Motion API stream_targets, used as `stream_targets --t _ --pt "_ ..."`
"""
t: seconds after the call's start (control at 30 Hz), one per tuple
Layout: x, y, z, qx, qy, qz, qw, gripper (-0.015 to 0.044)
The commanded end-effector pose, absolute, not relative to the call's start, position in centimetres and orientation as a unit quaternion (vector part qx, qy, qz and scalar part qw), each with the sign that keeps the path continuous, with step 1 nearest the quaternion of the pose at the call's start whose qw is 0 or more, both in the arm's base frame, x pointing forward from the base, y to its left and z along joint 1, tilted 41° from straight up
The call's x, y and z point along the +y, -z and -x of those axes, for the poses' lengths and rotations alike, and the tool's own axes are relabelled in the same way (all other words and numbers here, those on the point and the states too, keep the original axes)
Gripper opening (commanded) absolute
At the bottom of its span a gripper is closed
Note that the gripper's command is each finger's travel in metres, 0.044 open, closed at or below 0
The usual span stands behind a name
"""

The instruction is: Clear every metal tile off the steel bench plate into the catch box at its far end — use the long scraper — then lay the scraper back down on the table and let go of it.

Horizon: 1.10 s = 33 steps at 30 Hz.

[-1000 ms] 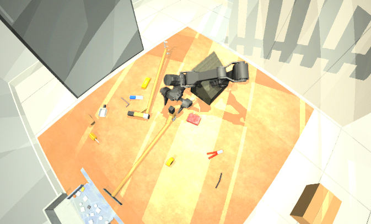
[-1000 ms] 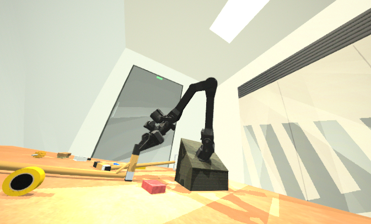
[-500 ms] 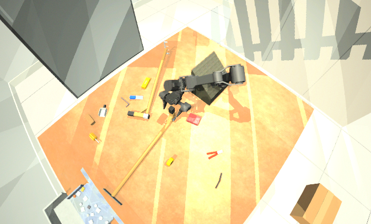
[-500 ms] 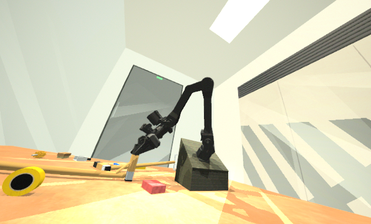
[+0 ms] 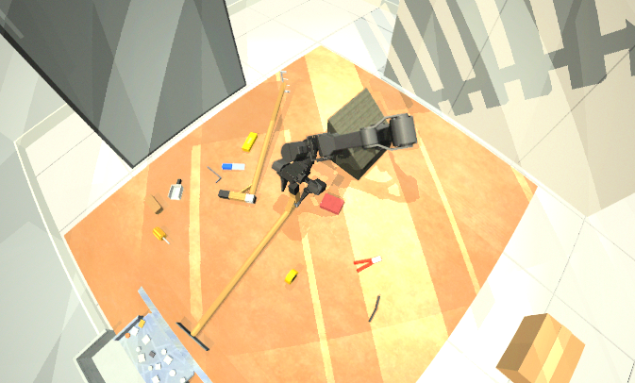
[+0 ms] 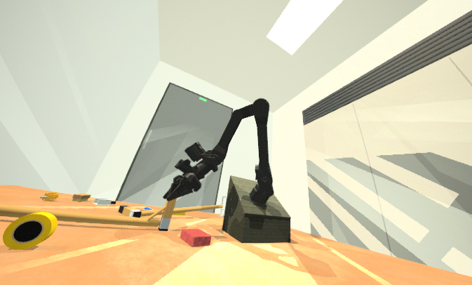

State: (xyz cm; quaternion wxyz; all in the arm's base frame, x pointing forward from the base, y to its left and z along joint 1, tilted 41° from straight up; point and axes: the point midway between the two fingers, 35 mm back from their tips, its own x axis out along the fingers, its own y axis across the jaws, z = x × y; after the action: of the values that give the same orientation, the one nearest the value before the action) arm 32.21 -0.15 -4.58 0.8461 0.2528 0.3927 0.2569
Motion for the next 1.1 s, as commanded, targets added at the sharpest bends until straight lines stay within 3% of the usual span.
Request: stream_targets --t 0.0,0.17,0.4,0.5,1.07 --pt "-0.2 4.5 -32.2 0.392 -0.258 -0.252 0.847 0.0256" --pt "-0.2 4.5 -32.2 0.392 -0.258 -0.252 0.847 0.0125" --pt "-0.2 4.5 -32.2 0.392 -0.258 -0.252 0.847 0.0078" --pt "-0.2 4.5 -32.2 0.392 -0.257 -0.252 0.846 0.0000" --pt "-1.4 5.3 -32.6 0.397 -0.246 -0.258 0.846 0.0000"
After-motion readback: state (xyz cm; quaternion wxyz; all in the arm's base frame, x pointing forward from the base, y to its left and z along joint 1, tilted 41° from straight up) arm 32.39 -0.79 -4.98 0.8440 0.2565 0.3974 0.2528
